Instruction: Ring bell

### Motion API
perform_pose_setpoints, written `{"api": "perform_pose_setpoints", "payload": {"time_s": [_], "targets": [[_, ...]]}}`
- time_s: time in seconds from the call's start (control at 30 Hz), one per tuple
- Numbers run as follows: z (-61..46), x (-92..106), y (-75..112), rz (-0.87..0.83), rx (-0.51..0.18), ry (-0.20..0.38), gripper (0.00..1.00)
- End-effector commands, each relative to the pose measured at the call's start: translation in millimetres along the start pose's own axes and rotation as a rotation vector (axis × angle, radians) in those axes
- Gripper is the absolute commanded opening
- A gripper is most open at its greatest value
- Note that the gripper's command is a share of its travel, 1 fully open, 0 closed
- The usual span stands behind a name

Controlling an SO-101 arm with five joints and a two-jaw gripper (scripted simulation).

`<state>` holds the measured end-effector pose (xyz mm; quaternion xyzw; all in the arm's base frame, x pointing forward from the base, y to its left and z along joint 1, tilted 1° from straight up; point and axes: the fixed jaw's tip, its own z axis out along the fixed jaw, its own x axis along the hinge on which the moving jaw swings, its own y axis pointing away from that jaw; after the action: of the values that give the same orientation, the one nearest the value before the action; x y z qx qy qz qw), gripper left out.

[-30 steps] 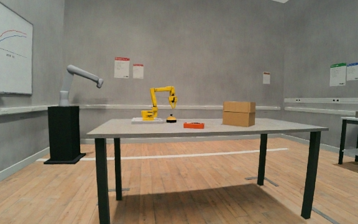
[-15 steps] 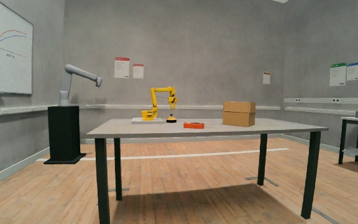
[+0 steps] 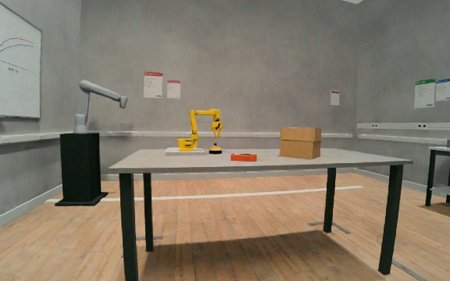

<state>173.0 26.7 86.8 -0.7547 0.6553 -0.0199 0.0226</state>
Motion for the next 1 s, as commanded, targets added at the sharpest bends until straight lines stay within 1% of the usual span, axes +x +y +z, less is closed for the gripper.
{"api": "perform_pose_setpoints", "payload": {"time_s": [0.0, 0.57, 0.7, 0.87, 0.97], "targets": [[4.9, -1.0, 6.0, -0.015, -0.048, -0.001, 0.00], [5.1, -1.0, 6.3, -0.017, -0.051, -0.001, 0.00], [6.0, -1.2, 7.3, -0.019, -0.059, -0.001, 0.00], [9.4, -1.7, 11.5, -0.028, -0.094, -0.001, 0.00], [10.0, -1.8, 12.1, -0.029, -0.099, -0.001, 0.00]]}}
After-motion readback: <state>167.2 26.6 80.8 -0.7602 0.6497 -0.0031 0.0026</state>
